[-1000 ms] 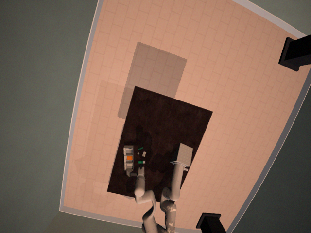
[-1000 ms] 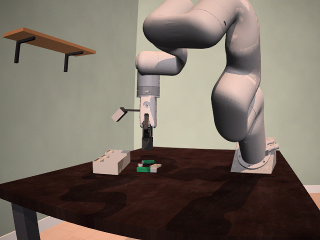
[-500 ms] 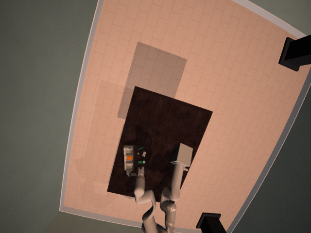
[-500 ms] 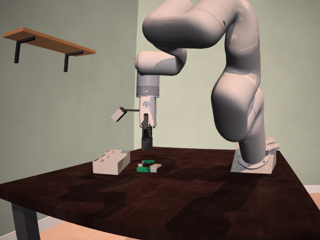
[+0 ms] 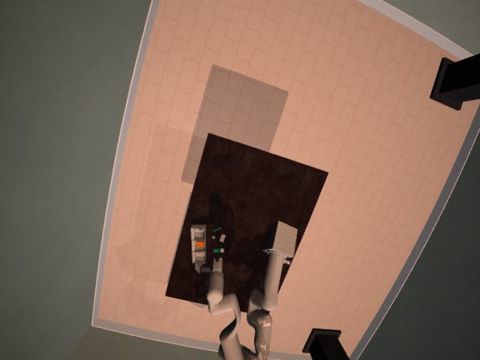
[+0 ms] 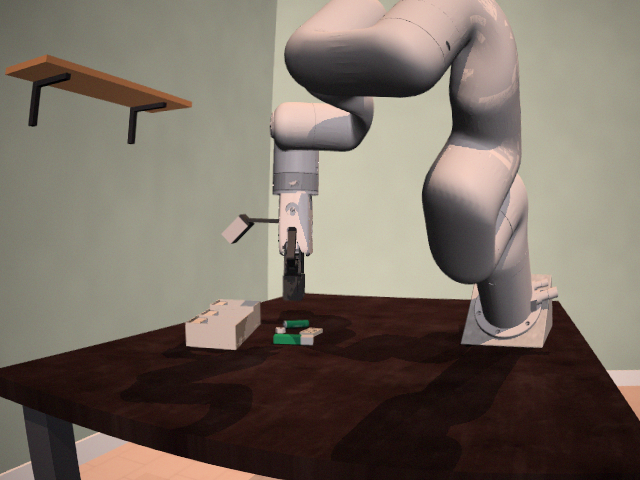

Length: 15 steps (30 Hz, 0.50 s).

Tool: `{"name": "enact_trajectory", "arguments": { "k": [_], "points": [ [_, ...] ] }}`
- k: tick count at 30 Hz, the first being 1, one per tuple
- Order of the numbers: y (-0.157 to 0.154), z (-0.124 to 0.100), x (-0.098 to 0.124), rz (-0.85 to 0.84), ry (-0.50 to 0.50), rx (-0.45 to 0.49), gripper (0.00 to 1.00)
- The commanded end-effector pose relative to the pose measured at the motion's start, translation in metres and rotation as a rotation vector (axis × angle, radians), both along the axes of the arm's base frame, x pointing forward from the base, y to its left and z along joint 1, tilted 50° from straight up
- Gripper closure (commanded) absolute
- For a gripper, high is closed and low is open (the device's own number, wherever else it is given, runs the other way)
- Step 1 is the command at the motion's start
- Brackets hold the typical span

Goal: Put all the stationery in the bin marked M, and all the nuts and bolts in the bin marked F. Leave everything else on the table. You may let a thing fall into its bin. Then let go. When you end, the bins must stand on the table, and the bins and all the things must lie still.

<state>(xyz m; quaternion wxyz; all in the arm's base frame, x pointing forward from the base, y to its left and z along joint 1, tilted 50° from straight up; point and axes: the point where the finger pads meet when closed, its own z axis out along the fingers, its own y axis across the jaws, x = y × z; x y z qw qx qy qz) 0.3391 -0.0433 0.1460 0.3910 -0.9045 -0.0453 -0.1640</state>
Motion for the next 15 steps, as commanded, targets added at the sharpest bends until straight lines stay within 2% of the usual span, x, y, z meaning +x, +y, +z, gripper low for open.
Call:
{"name": "enact_trajectory", "arguments": {
  "k": [1, 15],
  "points": [
    [-0.001, 0.001, 0.001, -0.001, -0.002, -0.002, 0.62],
    [0.034, -0.030, 0.014, -0.001, -0.002, -0.001, 0.62]
  ]
}}
